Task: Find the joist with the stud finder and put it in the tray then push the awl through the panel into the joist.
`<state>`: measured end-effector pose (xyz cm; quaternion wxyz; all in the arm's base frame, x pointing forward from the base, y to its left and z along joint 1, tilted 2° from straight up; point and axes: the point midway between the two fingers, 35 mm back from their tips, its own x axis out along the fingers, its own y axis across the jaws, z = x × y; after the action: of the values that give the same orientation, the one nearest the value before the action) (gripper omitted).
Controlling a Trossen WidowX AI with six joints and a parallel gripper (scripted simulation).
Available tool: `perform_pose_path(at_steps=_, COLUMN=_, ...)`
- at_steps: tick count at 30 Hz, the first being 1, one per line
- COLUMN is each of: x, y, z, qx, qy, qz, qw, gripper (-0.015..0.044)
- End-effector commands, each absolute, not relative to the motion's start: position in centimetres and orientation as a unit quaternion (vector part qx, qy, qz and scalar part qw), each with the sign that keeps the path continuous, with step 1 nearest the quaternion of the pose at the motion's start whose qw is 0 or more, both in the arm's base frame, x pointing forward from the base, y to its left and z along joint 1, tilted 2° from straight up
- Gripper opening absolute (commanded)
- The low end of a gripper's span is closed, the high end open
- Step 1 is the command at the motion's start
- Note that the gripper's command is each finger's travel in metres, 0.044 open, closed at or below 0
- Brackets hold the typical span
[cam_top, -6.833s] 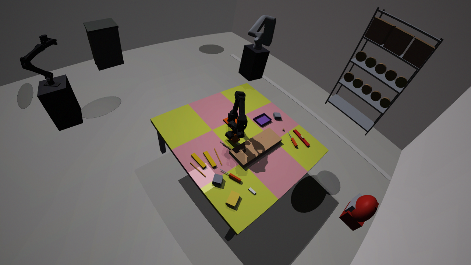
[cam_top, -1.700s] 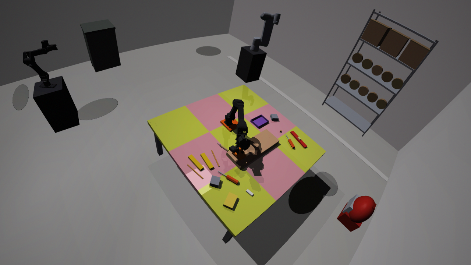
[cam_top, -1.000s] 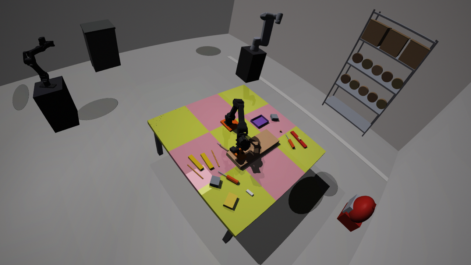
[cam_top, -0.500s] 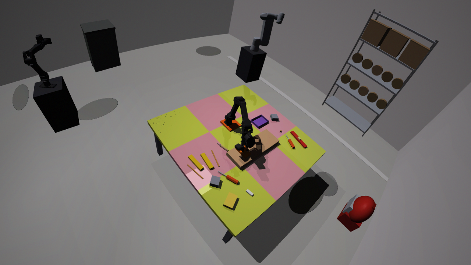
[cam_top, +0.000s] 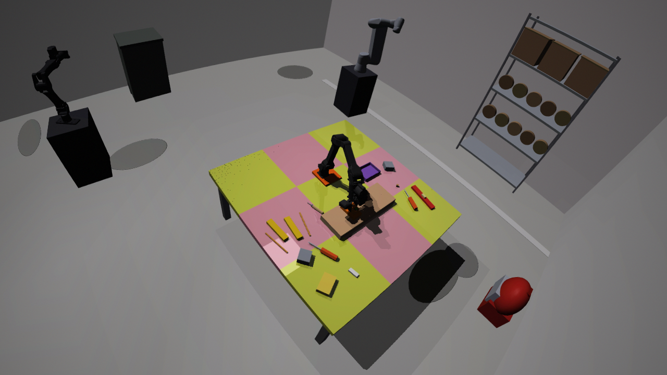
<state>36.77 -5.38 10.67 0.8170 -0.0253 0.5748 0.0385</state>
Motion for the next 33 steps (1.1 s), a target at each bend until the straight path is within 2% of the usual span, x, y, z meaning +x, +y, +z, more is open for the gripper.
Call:
perform_pose_path(at_steps=1, x=36.6, y=-3.7, z=10.6, qx=-0.025, qy=0.575, qz=0.039, qw=0.817, gripper=0.0)
perform_pose_path(at_steps=33, x=35.6, y=7.5, z=10.8, qx=-0.02, qy=0.575, qz=0.043, qw=0.817, gripper=0.0)
